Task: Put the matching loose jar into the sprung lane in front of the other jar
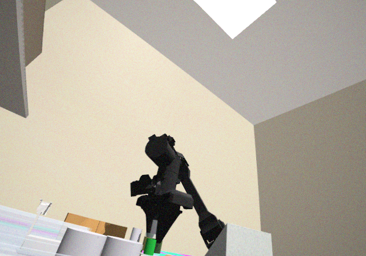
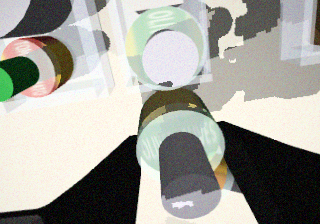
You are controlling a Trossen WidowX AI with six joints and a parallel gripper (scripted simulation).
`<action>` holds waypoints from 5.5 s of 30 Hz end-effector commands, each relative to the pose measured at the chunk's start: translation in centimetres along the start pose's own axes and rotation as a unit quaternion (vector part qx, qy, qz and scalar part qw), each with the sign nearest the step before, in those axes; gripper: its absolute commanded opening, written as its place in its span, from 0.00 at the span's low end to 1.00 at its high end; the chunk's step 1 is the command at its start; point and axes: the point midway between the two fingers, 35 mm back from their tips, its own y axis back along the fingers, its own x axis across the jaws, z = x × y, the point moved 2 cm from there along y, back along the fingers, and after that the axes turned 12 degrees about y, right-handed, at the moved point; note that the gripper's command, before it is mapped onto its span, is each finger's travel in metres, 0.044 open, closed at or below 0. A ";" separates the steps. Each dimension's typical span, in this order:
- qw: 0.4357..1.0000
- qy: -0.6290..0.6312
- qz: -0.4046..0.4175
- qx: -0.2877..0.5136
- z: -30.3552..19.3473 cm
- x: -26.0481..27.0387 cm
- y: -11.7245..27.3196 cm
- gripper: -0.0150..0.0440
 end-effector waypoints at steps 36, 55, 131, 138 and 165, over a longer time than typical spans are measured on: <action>1.000 0.000 -0.001 -0.004 1.7 -0.4 0.2 0.25; 1.000 0.000 -0.001 -0.004 2.4 -0.6 0.3 0.25; 1.000 -0.001 -0.002 -0.005 5.1 -1.5 0.9 0.25; 1.000 -0.001 -0.002 -0.005 5.1 -1.5 0.8 0.25; 1.000 -0.001 -0.002 -0.005 5.1 -1.5 0.6 0.25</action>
